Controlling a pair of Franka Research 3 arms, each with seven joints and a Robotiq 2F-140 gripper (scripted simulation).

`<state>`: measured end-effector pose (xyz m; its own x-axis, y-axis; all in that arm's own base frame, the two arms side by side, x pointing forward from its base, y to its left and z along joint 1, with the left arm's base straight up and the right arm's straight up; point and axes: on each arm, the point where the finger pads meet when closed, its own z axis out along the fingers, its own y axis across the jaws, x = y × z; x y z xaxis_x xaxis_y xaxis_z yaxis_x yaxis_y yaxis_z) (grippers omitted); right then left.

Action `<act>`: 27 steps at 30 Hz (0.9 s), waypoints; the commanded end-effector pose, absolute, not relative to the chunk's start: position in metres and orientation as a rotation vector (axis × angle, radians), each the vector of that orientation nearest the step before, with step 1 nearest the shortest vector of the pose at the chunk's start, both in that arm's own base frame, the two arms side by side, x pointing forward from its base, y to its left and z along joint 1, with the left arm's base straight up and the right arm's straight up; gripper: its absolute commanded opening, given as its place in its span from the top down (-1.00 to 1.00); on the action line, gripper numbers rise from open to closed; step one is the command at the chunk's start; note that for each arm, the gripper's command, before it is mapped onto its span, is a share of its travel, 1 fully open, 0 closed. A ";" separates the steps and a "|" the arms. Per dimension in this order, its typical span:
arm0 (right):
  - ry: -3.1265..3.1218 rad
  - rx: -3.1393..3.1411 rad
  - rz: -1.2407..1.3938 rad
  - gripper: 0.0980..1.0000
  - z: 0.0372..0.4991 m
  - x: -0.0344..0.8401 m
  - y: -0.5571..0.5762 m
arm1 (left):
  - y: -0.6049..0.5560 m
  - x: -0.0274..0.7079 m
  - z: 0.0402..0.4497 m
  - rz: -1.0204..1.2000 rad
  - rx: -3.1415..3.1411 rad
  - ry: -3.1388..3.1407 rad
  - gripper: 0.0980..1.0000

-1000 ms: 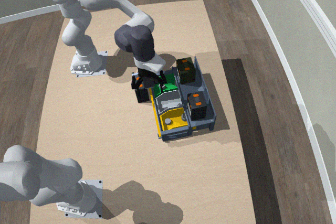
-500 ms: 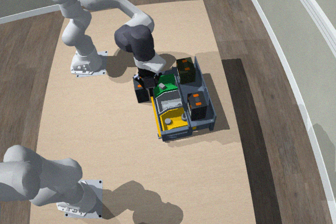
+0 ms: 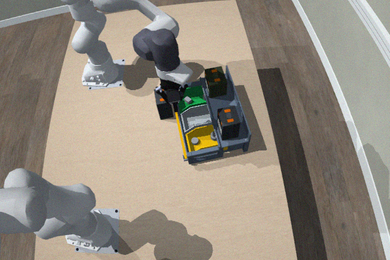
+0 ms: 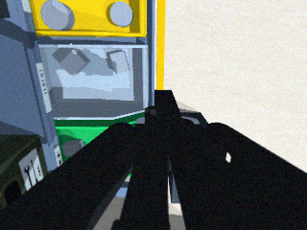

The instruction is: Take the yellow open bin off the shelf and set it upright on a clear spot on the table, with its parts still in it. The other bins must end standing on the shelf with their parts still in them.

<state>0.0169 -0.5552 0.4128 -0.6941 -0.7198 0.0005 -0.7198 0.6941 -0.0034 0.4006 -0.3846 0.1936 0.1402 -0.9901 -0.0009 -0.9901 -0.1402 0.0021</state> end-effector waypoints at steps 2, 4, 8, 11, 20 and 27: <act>2.891 -1.228 -0.006 -1.00 0.413 0.017 -0.555 | -0.386 0.401 0.192 0.000 2.374 -2.058 1.00; 2.891 -1.228 -0.006 -1.00 0.413 0.017 -0.555 | -0.386 0.400 0.186 0.000 2.374 -2.058 1.00; 2.891 -1.228 -0.006 -1.00 0.413 0.017 -0.555 | -0.385 0.399 0.161 0.000 2.373 -2.058 1.00; 2.891 -1.228 -0.006 -1.00 0.413 0.017 -0.555 | -0.385 0.399 0.159 -0.001 2.373 -2.058 0.47; 2.891 -1.228 -0.006 -1.00 0.413 0.017 -0.555 | -0.385 0.399 0.159 -0.001 2.373 -2.058 0.47; 2.891 -1.228 -0.006 -1.00 0.413 0.017 -0.555 | -0.385 0.399 0.159 -0.001 2.373 -2.058 0.47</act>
<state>0.0169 -0.5552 0.4128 -0.6941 -0.7198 0.0005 -0.7198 0.6941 -0.0034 0.3978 -0.3837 0.1584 0.1380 -0.9904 -0.0033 -0.9904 -0.1380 0.0054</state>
